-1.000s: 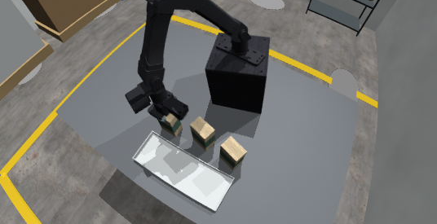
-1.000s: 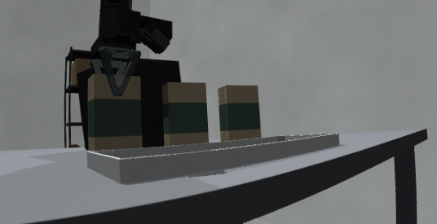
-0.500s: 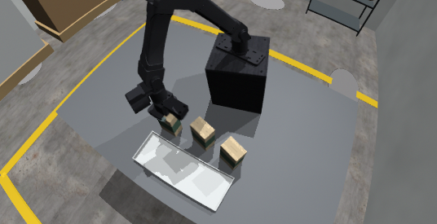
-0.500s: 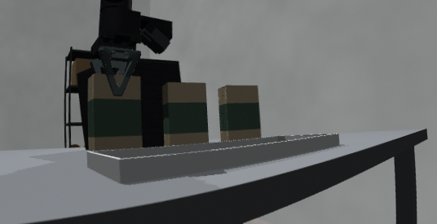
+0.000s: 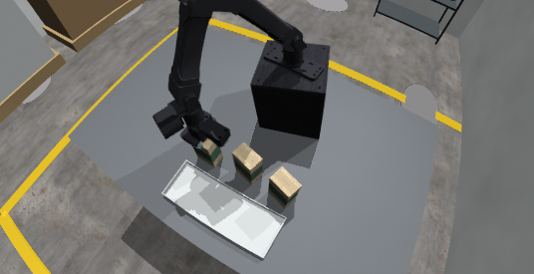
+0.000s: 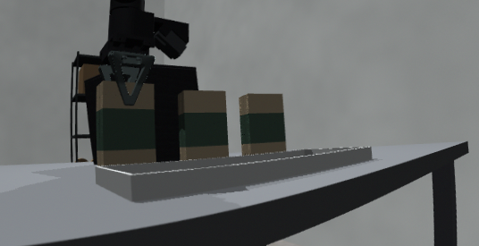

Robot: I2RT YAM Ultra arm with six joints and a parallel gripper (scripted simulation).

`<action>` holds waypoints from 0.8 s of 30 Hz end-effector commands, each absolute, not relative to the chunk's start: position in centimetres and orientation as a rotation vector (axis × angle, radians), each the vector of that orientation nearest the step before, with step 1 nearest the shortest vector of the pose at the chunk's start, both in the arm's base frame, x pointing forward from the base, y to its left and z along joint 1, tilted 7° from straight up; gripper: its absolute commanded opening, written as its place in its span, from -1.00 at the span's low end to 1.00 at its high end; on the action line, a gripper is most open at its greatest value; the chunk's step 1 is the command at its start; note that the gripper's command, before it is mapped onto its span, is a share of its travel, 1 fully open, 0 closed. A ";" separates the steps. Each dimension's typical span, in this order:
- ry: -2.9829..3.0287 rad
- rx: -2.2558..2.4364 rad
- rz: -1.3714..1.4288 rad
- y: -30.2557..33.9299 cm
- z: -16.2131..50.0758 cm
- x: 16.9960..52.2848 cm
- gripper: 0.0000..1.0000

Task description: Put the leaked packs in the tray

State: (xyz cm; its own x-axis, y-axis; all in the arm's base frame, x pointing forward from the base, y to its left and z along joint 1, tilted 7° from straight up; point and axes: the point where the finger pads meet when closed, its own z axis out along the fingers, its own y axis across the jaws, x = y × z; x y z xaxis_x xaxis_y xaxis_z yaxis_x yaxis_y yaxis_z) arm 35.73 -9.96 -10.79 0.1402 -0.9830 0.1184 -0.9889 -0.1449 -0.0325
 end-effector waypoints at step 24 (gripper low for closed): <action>-2.036 2.340 0.197 -10.1 -9.9 36.2 0.59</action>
State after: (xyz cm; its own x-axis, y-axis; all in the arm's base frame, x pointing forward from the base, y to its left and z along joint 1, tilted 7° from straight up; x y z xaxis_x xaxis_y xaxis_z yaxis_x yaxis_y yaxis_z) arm 35.74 -9.97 -10.78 0.1402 -0.9830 0.1185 -0.9889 -0.1450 -0.0327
